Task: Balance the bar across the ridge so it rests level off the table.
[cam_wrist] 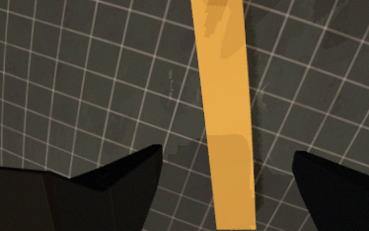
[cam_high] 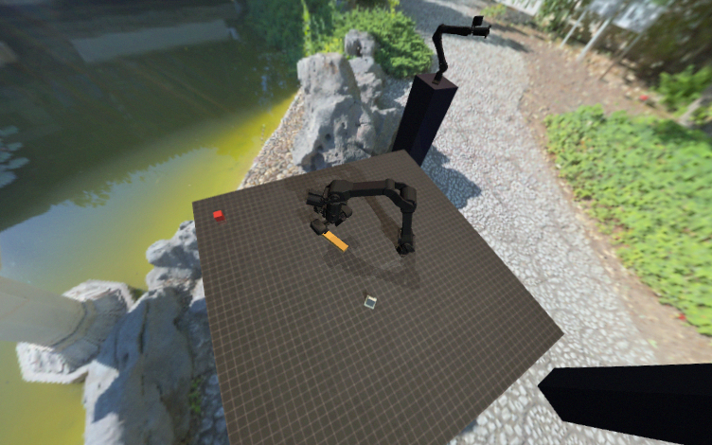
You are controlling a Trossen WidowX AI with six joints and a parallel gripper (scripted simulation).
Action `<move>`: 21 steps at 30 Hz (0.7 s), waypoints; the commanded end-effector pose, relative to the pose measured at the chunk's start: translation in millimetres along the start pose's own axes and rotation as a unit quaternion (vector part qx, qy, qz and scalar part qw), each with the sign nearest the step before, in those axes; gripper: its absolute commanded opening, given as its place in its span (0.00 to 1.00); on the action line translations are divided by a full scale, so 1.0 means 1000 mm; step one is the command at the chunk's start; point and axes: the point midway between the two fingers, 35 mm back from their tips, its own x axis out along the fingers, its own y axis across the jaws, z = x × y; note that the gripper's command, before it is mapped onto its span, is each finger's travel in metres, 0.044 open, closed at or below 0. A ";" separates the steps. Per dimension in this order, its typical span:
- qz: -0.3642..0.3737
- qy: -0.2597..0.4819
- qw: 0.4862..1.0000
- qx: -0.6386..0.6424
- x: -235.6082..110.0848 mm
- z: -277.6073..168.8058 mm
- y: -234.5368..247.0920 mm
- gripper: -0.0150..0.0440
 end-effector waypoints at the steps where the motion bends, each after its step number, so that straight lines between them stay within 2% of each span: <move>1: -0.029 0.010 0.998 -0.063 -0.002 -0.021 -0.002 0.79; 7: -0.035 0.012 0.997 -0.074 -0.001 -0.024 -0.003 0.79; 16: -0.035 0.013 0.997 -0.074 0.041 -0.025 -0.006 0.79; 21: -0.035 0.013 0.997 -0.074 0.043 -0.025 -0.006 0.79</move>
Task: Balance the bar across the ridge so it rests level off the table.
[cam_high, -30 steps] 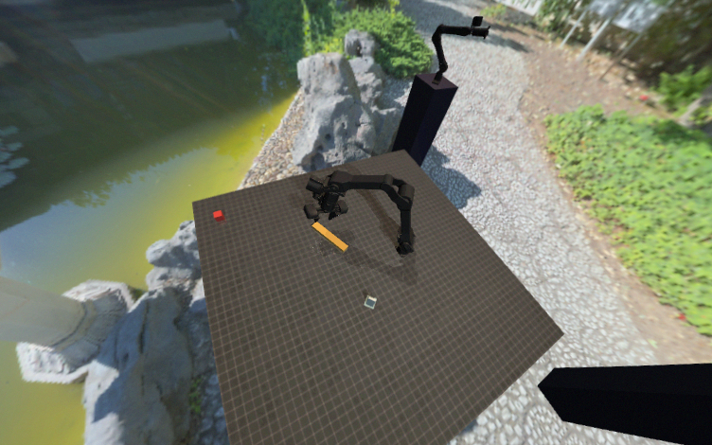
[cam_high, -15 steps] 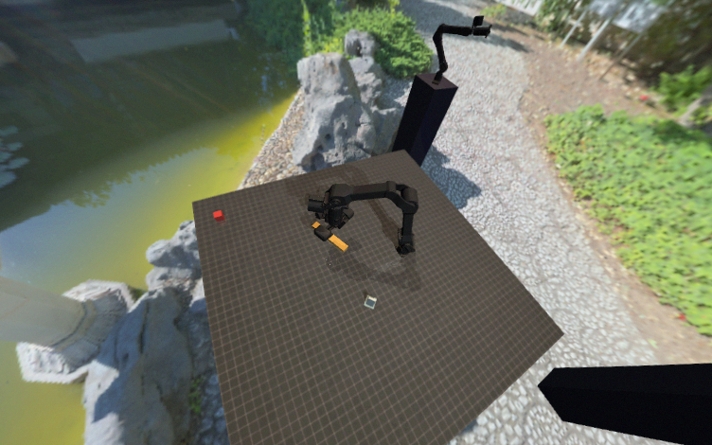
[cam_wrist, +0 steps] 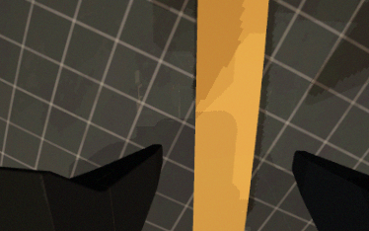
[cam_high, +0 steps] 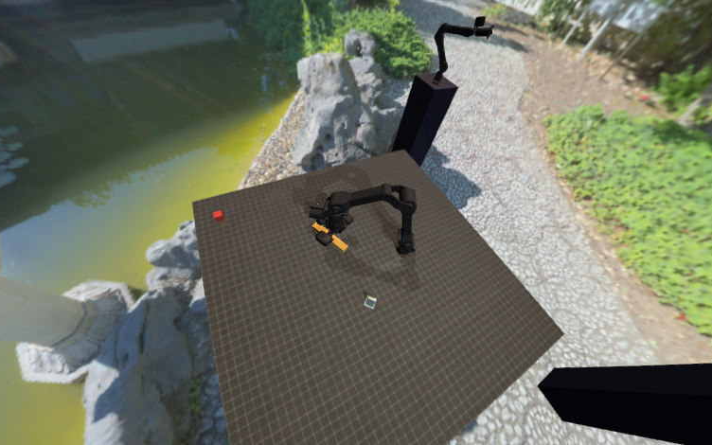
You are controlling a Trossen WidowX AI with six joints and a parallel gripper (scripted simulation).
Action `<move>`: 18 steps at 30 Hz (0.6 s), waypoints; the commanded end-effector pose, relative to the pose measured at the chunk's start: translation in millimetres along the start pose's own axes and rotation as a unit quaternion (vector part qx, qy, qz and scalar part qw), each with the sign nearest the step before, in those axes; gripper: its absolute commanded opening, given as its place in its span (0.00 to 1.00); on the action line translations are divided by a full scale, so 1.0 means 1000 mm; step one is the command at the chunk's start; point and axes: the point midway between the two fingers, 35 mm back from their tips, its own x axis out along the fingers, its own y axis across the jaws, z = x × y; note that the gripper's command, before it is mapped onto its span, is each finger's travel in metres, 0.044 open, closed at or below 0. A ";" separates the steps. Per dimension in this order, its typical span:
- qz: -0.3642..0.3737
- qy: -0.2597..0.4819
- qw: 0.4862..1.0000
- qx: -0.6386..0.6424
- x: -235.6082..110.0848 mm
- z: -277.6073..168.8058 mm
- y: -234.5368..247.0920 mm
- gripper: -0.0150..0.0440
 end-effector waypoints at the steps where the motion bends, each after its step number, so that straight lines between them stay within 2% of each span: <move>1: -0.001 -0.003 1.000 -0.003 0.003 0.001 0.000 0.79; 18: -0.001 -0.003 1.000 -0.003 0.027 0.001 0.000 0.79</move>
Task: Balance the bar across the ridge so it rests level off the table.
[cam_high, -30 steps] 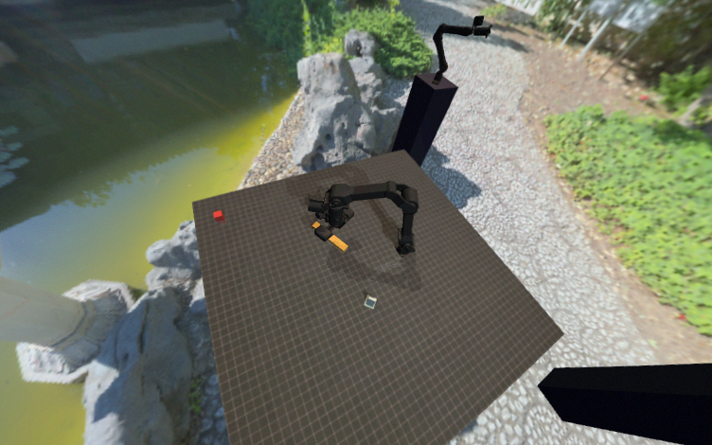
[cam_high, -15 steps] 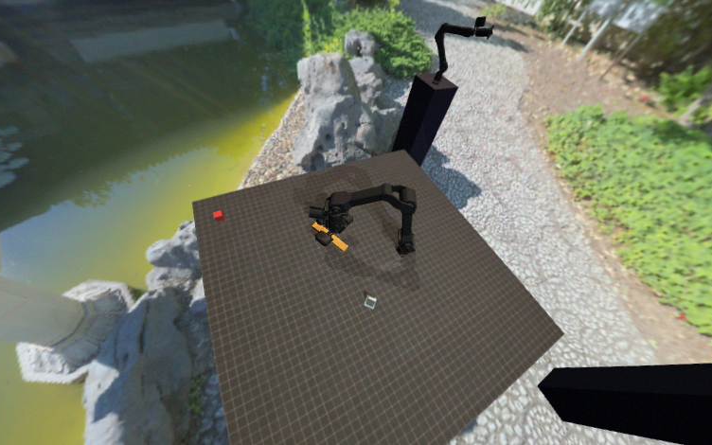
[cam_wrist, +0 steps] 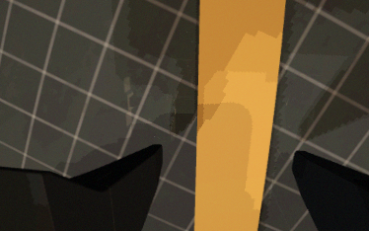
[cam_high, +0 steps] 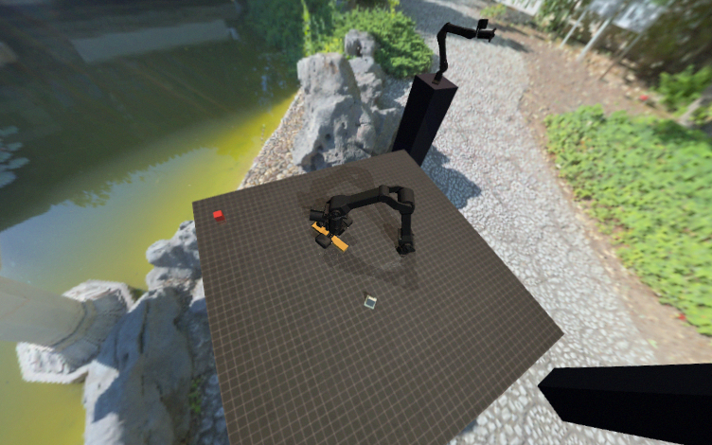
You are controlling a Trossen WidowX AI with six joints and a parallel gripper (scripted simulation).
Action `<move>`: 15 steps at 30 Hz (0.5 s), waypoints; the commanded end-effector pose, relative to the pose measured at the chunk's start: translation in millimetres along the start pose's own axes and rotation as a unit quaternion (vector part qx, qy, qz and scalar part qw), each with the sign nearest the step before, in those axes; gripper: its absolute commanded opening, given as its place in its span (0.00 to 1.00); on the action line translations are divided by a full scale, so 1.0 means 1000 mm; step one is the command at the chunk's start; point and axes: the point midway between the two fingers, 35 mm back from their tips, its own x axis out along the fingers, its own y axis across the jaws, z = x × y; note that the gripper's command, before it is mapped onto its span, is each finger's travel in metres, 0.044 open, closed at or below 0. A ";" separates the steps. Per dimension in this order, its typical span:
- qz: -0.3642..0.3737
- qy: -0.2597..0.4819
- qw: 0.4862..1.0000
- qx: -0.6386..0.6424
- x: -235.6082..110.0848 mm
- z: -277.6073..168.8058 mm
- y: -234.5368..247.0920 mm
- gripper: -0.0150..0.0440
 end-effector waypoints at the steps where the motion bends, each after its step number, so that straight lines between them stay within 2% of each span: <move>1: -0.005 0.002 1.000 -0.003 0.006 -0.001 -0.002 0.79; 14: -0.005 0.002 1.000 -0.003 0.006 -0.001 -0.002 0.79; 15: -0.002 0.003 1.000 0.000 0.006 -0.001 -0.001 0.74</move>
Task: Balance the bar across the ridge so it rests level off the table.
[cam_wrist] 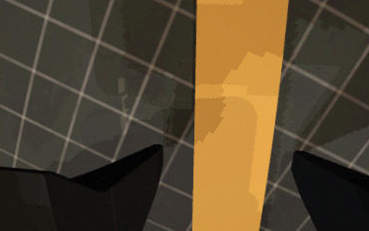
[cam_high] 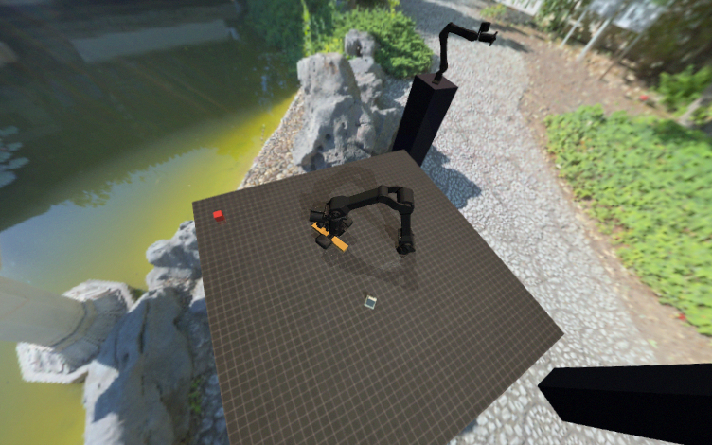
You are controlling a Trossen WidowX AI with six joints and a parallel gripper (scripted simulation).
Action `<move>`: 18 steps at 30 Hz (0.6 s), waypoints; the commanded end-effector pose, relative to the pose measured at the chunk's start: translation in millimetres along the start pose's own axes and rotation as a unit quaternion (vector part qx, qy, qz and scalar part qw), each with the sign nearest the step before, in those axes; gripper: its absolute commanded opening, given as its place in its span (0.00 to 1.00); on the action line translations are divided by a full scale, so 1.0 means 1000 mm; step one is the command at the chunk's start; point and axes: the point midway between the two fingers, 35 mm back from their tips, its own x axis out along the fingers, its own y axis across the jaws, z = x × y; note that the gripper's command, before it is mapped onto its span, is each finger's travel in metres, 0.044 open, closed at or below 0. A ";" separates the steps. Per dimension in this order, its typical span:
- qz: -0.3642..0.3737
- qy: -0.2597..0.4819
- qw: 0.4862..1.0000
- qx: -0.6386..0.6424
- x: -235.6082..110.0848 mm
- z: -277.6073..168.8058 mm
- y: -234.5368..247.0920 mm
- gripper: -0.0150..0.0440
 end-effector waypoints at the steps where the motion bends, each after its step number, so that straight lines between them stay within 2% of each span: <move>1: 0.000 0.000 1.000 0.000 0.000 0.000 0.000 0.70; 5: 0.000 0.000 1.000 0.000 0.000 0.000 0.000 0.52; 13: 0.000 0.000 1.000 0.000 0.000 0.000 0.000 0.43; 17: 0.000 0.000 1.000 0.000 -0.006 0.001 0.001 0.25; 18: 0.000 0.000 1.000 0.000 -0.009 0.001 0.001 0.25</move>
